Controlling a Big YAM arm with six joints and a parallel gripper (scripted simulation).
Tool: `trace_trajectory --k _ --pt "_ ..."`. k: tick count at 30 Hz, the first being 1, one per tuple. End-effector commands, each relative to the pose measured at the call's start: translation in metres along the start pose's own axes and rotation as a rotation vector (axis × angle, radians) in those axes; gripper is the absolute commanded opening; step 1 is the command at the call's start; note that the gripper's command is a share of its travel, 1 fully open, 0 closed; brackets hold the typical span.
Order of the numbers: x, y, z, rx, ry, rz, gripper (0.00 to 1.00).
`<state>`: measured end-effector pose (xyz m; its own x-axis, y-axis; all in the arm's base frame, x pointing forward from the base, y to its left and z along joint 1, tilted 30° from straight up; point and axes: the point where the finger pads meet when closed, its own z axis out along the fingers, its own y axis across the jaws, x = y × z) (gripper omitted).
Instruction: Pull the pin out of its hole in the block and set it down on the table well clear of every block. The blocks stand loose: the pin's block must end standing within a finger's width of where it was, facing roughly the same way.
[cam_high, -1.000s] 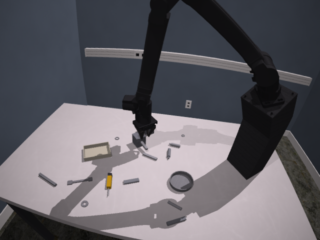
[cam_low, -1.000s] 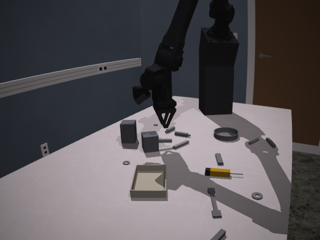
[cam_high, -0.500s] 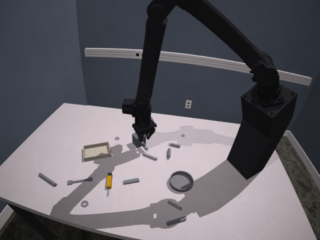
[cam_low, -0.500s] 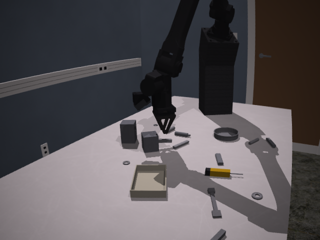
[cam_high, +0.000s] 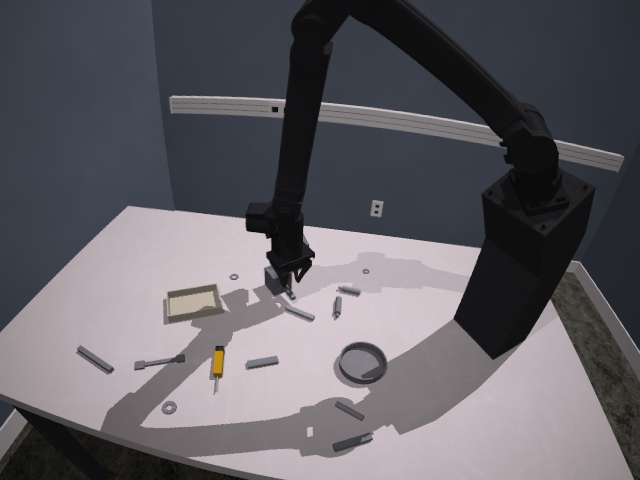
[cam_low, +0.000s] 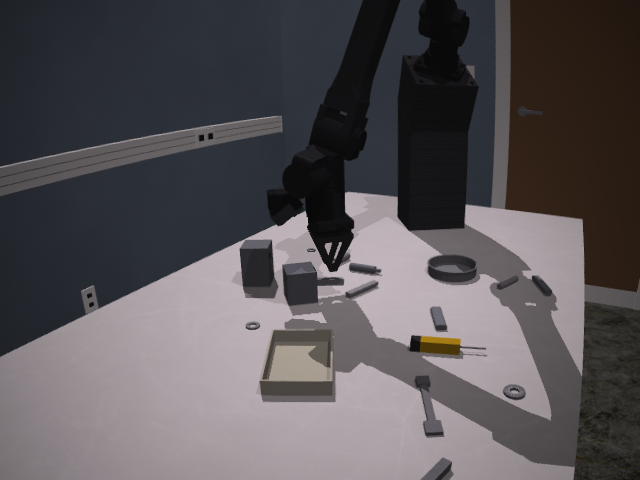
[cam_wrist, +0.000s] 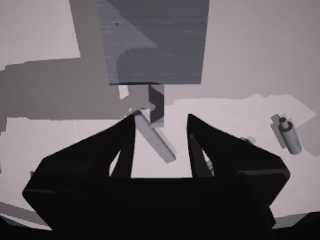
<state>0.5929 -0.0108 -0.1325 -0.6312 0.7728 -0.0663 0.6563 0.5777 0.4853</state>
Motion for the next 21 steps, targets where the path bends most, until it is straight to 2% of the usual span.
trace_trajectory --k 1,21 --pt "-0.0021 0.0055 0.0085 -0.006 -0.006 0.004 0.39" --pt "-0.0011 0.0041 0.0115 -0.003 -0.004 0.004 0.39"
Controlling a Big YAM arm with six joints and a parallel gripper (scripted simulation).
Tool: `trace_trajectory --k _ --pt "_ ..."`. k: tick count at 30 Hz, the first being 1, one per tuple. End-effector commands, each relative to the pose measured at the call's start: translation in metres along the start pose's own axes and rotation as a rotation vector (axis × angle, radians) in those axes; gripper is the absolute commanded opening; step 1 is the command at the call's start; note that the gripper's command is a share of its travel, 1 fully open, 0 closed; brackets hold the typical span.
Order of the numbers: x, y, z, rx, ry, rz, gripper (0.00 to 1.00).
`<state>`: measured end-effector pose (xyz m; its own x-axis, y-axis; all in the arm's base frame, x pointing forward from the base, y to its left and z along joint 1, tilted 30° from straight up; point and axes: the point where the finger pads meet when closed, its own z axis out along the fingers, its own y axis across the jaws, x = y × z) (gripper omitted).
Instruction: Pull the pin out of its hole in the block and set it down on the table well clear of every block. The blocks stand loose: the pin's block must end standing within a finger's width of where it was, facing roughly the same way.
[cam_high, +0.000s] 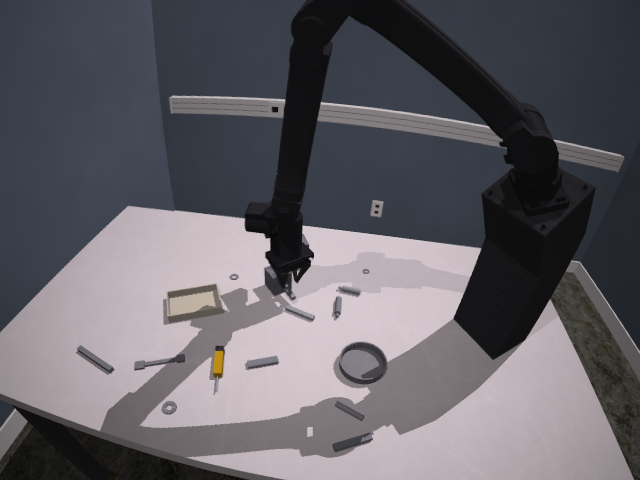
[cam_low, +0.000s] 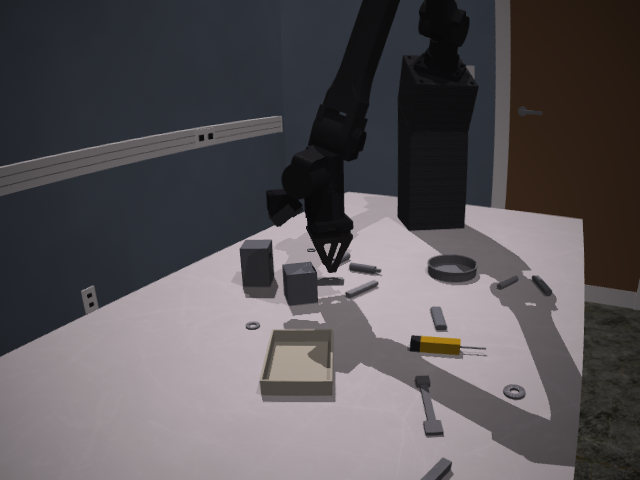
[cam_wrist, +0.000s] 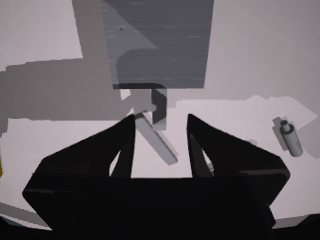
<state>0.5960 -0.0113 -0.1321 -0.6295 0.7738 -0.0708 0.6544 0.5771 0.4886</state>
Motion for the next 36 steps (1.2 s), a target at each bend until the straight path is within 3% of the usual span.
trace_trajectory --k 1,10,36 --pt "0.001 0.002 0.011 0.001 0.001 0.005 0.39" --pt "0.003 0.001 0.027 0.002 0.003 0.004 0.39" --pt "0.002 0.002 0.029 0.001 0.001 0.004 0.39"
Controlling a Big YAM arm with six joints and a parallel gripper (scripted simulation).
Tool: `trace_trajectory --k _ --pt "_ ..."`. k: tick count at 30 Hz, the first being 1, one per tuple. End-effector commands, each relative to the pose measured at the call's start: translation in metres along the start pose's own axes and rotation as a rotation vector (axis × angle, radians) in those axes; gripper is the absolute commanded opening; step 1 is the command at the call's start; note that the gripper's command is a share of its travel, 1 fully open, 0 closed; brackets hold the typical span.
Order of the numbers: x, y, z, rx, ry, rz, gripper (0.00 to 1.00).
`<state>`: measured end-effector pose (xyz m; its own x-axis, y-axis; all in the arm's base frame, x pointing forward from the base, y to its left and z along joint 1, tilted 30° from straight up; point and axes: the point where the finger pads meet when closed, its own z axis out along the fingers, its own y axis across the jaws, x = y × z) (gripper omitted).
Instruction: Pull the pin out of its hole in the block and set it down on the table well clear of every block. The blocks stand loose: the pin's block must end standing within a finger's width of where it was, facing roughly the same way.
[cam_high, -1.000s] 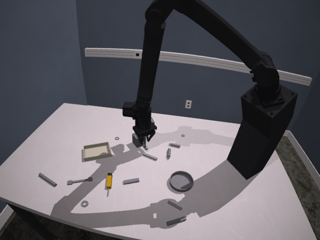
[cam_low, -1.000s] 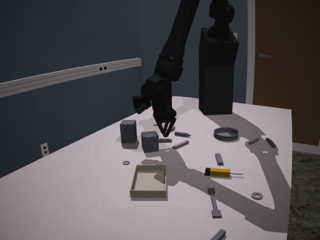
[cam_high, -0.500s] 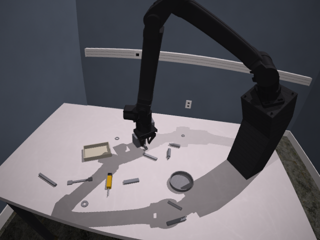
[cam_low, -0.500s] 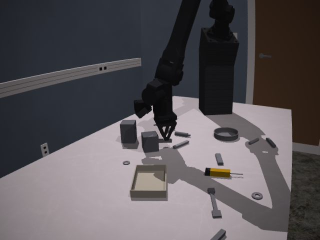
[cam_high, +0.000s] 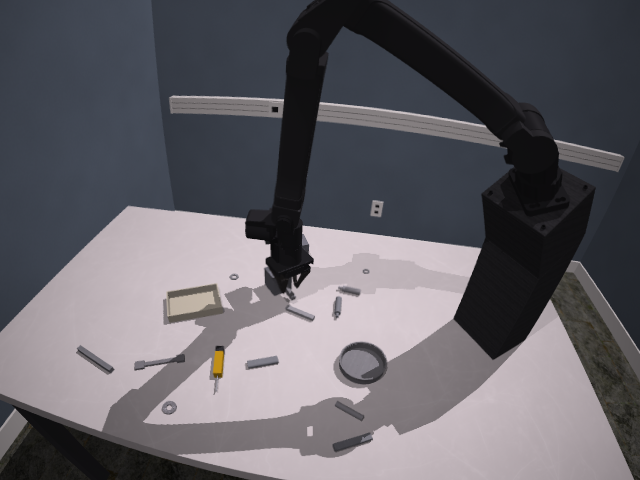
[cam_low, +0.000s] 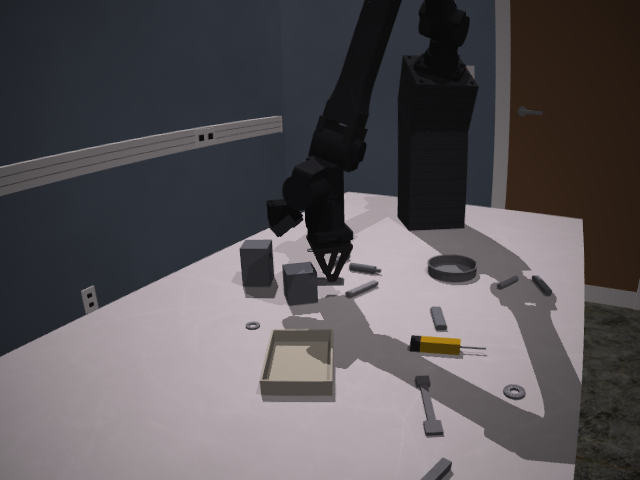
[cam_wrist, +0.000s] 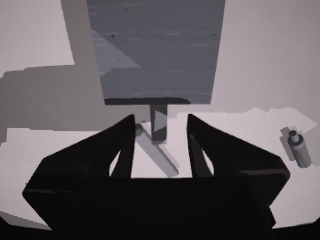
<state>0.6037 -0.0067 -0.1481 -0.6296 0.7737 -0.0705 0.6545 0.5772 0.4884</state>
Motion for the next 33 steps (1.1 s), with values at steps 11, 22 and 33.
trace_trajectory --k 11,22,33 --pt "0.003 0.002 0.011 0.001 0.002 0.003 0.39" --pt "0.004 0.001 0.012 0.003 0.004 0.003 0.39" --pt "0.004 0.001 0.022 0.002 0.004 0.003 0.39"
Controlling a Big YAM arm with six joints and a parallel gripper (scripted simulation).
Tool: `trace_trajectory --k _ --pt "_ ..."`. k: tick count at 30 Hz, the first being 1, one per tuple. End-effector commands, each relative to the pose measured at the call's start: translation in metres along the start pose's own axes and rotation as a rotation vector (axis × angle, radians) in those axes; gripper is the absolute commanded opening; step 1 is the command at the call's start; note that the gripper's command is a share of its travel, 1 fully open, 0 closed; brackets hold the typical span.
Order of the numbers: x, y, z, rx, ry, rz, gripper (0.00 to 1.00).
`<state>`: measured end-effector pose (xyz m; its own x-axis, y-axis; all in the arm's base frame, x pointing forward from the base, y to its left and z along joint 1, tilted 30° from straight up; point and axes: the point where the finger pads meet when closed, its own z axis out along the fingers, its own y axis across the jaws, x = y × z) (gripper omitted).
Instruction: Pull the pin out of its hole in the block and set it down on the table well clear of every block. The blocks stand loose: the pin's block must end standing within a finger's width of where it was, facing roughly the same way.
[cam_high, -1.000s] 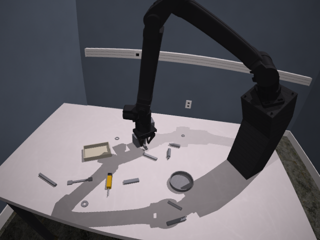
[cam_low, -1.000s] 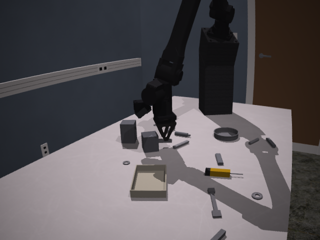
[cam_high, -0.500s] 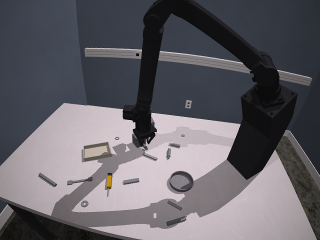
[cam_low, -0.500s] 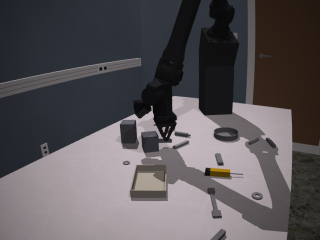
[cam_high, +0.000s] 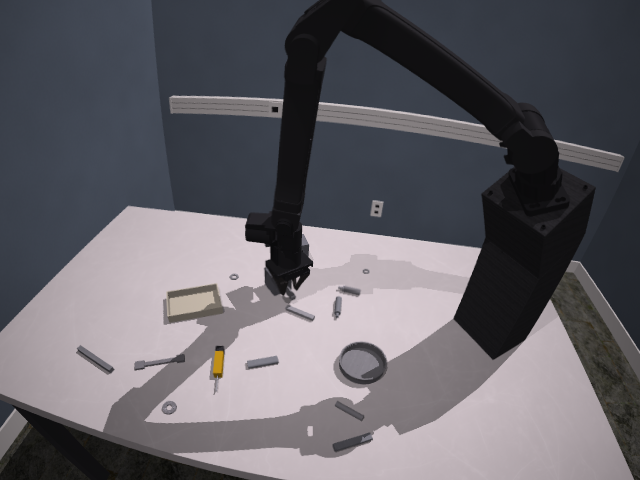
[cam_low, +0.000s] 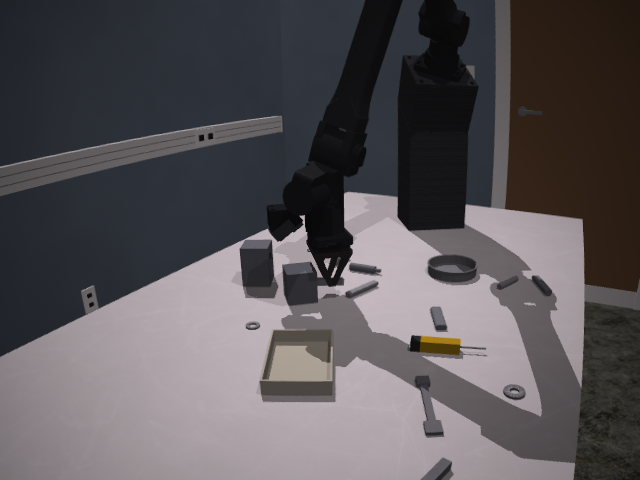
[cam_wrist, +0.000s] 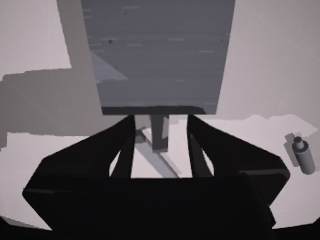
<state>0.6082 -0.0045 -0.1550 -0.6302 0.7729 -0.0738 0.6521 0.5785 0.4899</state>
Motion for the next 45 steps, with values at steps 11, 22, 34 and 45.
trace_trajectory --k 11,22,34,45 --pt "0.0048 0.0005 0.0137 0.004 0.006 0.005 0.0" --pt "0.0048 0.0005 0.0137 0.004 0.006 0.005 0.0" --pt "0.0048 0.0005 0.0137 0.004 0.006 0.005 0.0" --pt "0.0048 0.0005 0.0137 0.004 0.006 0.005 0.0"
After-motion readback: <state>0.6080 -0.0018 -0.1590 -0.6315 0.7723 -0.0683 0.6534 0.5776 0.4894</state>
